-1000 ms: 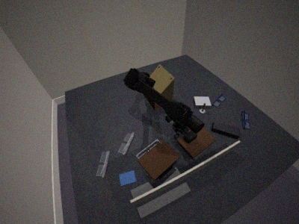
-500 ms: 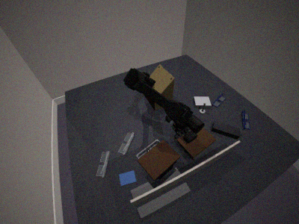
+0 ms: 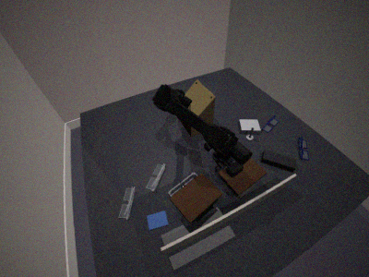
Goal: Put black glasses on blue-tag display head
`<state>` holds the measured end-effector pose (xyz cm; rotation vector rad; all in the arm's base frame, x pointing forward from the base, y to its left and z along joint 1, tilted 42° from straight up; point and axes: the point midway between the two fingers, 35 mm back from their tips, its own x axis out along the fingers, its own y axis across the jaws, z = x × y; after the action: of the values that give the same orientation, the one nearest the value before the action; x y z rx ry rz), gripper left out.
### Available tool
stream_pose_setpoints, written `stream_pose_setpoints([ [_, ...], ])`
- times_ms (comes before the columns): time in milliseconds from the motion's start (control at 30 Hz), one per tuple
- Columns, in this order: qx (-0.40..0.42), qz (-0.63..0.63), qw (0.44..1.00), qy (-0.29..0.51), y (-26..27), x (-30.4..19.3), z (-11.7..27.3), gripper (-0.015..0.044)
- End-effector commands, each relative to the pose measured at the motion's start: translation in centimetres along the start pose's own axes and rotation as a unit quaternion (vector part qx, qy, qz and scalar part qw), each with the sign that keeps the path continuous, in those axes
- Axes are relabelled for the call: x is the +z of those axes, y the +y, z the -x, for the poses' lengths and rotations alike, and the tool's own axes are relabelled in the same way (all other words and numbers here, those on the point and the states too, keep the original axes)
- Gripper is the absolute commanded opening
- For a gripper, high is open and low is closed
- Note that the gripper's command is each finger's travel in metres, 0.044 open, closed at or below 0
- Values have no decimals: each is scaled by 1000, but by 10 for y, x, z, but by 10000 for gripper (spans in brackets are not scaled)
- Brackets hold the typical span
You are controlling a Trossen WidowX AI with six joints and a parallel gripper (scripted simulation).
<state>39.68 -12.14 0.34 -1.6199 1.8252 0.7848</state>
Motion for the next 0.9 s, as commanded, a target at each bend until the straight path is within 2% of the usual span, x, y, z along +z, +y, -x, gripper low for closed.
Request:
stream_pose_setpoints([
  [0,0,1,1000,1,0,0,-2,0],
  [600,1,3,1000,2,0,0,-6,0],
  [733,0,-1,1000,0,0,0,-4,105],
  [867,0,-1,1000,0,0,0,-4,107],
])
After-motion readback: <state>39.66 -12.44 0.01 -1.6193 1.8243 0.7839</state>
